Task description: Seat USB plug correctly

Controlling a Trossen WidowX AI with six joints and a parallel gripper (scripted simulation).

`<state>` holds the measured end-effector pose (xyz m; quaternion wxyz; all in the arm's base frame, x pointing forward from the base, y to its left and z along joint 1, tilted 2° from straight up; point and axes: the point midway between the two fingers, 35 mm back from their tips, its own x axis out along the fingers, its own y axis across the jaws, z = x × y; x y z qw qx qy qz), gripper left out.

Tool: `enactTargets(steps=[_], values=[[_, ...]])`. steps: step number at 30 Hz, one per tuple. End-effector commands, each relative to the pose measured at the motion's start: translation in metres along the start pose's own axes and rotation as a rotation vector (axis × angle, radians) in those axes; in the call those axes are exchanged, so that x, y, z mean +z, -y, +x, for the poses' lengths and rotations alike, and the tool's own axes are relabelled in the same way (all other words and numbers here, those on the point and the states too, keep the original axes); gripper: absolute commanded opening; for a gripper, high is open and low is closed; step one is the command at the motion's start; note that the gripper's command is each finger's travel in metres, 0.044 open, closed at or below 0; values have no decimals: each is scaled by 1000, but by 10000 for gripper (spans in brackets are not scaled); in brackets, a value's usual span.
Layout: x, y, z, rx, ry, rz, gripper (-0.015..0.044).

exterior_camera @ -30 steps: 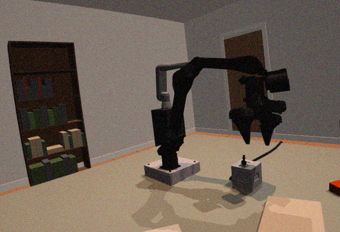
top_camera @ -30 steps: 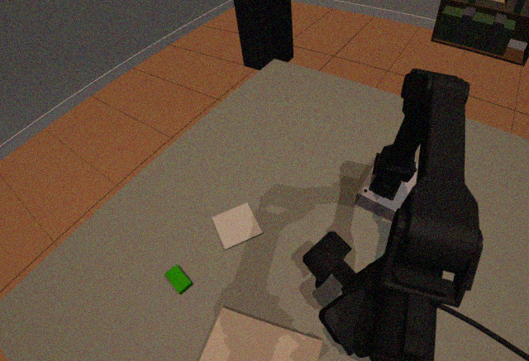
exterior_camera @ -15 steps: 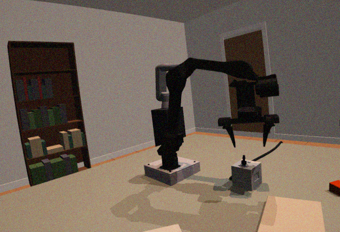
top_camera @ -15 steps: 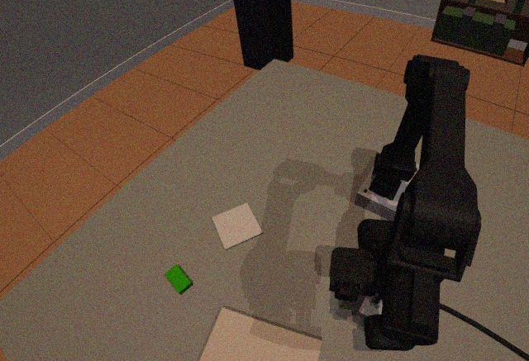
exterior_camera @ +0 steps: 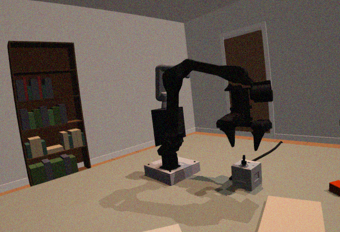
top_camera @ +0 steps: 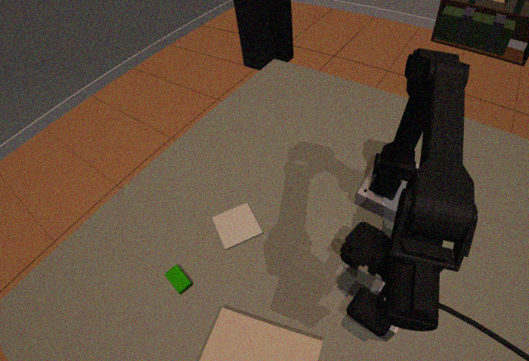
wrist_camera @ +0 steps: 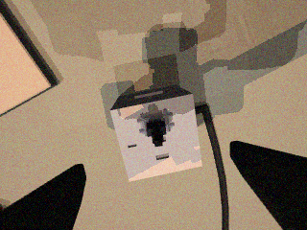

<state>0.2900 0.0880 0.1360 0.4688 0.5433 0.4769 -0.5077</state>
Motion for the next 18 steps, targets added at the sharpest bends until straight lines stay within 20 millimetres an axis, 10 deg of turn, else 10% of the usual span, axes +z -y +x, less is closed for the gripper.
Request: enactTargets(steps=[1, 18], values=[[-1, 2, 1, -6, -8, 24, 440], [-1, 2, 14, -6, -8, 24, 440]])
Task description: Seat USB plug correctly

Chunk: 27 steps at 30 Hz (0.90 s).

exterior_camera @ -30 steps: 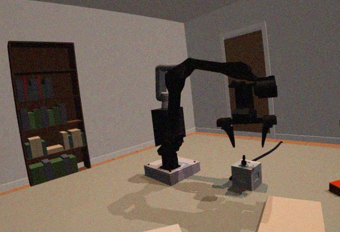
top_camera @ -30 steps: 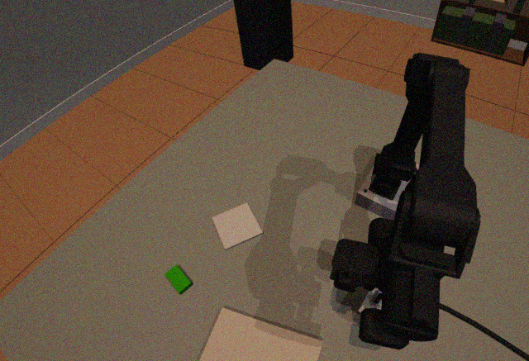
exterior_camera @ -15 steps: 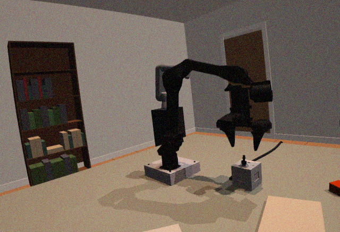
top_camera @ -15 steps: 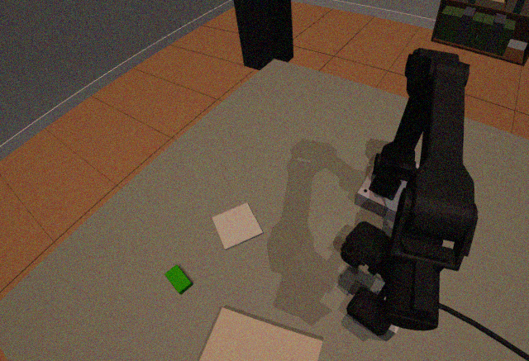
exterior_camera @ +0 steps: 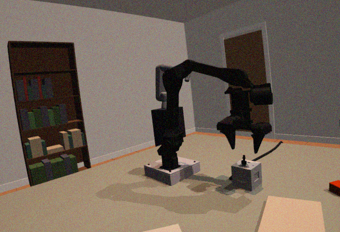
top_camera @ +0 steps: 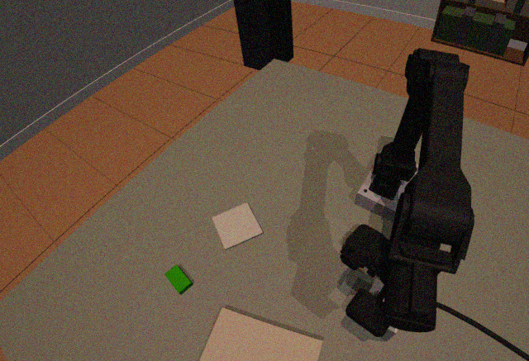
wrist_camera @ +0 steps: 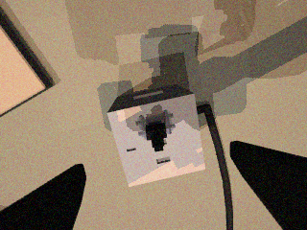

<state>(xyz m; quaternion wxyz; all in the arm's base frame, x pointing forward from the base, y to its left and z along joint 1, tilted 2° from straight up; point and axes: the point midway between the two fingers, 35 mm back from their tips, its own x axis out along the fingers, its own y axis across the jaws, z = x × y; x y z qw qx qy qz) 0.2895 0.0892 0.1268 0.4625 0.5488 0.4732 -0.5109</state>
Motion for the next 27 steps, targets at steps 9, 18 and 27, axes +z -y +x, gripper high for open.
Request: enactTargets(steps=[9, 18, 27], values=[[0, 1, 13, -6, -3, 5, 440], [0, 2, 22, -6, -3, 5, 440], [0, 1, 21, -2, 1, 0, 335]])
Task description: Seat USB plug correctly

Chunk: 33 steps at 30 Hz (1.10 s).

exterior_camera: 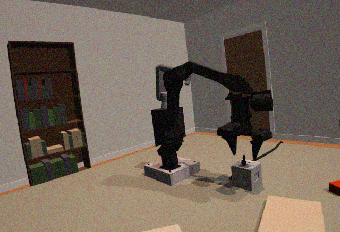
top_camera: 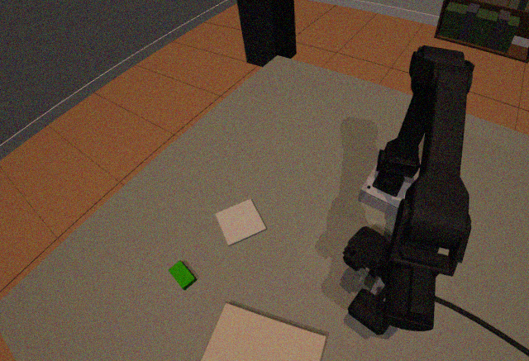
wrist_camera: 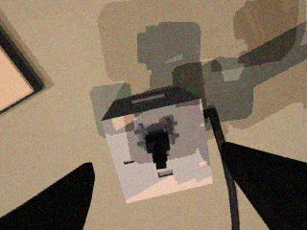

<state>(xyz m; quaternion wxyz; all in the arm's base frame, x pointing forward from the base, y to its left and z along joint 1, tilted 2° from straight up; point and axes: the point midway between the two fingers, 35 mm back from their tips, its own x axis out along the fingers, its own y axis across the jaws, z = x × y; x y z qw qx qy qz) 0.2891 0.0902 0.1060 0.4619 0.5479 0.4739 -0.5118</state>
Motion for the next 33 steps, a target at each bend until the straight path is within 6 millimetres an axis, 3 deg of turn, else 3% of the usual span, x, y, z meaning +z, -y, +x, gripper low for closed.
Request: enactTargets(steps=[1, 12, 33], values=[[0, 0, 0, 1, 0, 0, 309], [0, 0, 0, 1, 0, 0, 20], [0, 0, -1, 1, 0, 0, 0]])
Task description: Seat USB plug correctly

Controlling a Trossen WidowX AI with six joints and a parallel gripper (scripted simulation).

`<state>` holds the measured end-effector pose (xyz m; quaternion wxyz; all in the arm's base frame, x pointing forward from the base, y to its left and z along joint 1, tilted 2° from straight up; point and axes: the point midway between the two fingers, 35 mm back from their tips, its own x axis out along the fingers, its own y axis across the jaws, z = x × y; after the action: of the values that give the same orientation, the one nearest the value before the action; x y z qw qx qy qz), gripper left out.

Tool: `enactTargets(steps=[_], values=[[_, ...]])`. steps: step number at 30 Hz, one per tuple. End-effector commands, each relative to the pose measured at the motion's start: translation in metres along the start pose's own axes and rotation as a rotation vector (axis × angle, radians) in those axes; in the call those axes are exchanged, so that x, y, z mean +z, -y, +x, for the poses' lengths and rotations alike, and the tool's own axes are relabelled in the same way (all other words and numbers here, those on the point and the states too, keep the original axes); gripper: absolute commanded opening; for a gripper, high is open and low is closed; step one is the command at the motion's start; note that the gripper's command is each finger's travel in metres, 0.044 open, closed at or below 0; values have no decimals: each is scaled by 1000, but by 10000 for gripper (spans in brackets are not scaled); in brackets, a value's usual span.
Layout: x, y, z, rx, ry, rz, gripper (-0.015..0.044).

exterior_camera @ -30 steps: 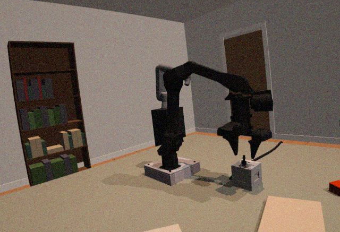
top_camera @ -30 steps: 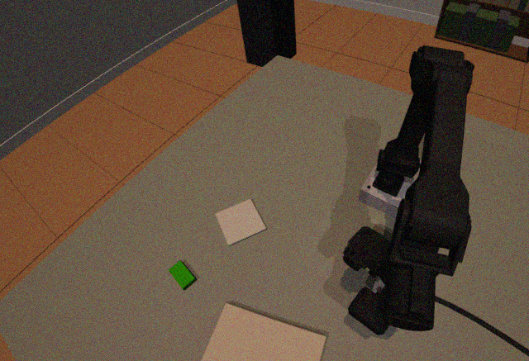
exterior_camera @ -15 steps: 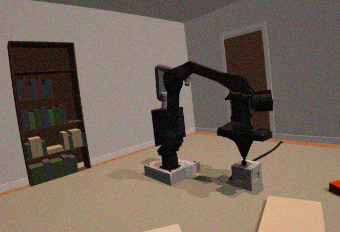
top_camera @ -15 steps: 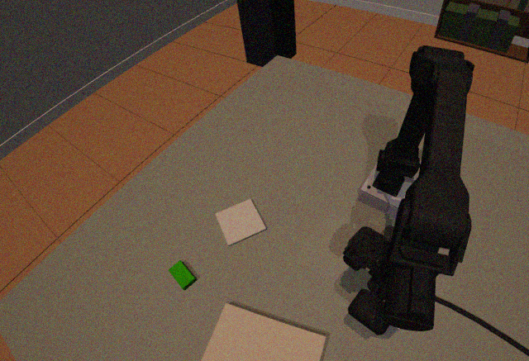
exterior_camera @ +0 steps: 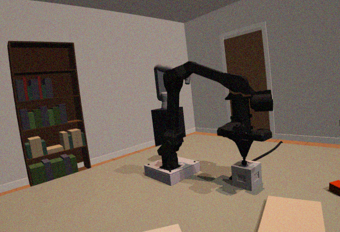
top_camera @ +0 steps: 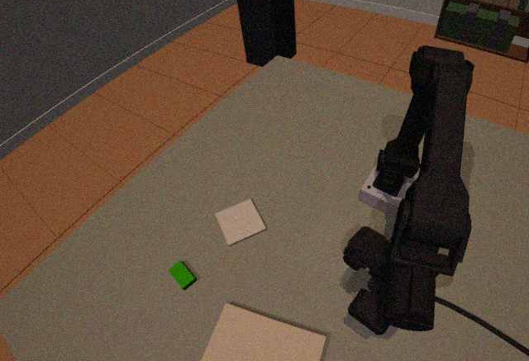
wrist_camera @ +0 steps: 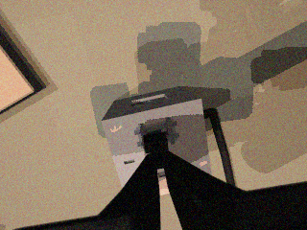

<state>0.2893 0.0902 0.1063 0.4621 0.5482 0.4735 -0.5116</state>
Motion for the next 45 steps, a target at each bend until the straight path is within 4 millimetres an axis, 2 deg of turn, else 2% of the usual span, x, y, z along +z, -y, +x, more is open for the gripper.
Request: enactTargets(steps=[1, 45], values=[[0, 0, -2, 0, 0, 0, 0], [0, 0, -29, 1, 0, -5, 0]])
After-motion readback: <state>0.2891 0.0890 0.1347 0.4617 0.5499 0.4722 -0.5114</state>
